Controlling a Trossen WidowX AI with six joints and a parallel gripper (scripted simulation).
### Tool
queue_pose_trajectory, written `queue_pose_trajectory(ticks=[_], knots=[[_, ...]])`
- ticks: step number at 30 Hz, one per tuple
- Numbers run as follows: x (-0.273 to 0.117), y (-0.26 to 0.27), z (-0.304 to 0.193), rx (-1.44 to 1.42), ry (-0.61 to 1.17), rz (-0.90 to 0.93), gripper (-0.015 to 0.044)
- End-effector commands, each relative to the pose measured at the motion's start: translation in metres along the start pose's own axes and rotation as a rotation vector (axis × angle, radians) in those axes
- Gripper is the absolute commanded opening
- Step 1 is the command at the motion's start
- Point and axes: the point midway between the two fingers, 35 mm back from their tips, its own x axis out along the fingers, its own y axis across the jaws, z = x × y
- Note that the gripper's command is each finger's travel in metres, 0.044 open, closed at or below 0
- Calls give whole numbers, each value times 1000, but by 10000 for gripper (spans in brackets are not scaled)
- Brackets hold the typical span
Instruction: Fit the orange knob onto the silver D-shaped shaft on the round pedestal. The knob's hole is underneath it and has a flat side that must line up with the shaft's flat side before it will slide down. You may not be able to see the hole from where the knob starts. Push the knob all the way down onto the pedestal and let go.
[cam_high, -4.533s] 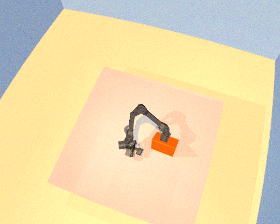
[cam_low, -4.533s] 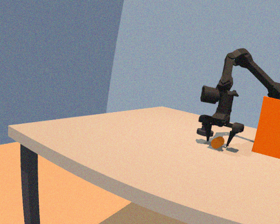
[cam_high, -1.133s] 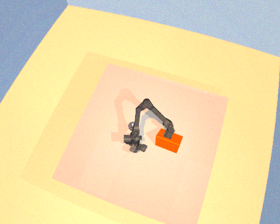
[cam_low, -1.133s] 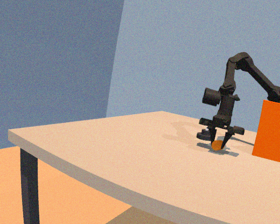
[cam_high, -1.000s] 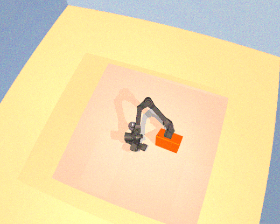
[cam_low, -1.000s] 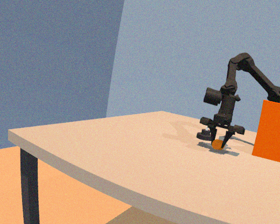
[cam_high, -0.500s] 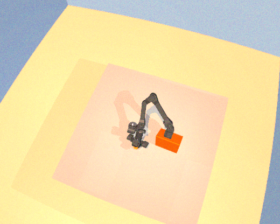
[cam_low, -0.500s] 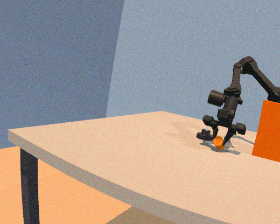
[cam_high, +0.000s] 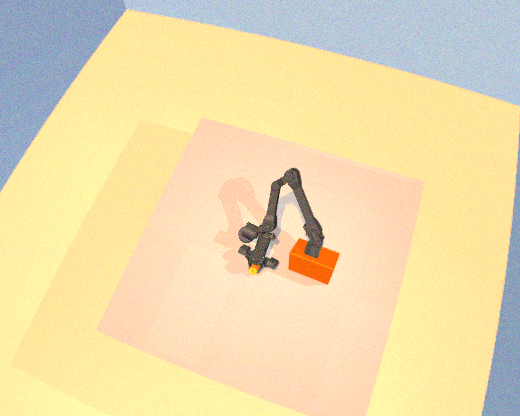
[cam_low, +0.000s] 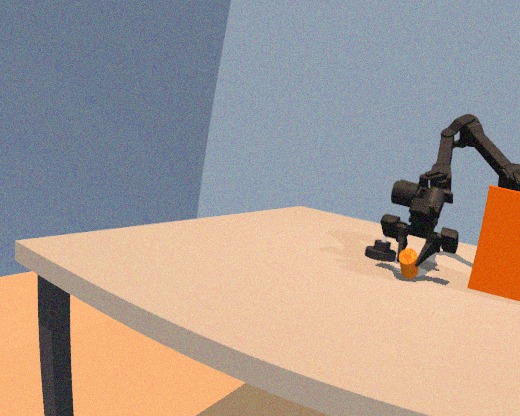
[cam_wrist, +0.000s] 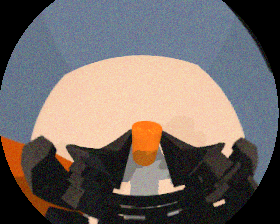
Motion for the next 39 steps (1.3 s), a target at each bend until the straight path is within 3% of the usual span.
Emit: queue_pose_trajectory(ticks=[1,24,29,32,39], knots=[[-3,1,-3,-2,-63,1,181],[-16,2,-26,-3,-461,5,181],[-17,2,-25,-3,-420,3,181],[-16,2,-24,-3,-430,4,260],[-16,2,-24,-3,-430,4,260]])
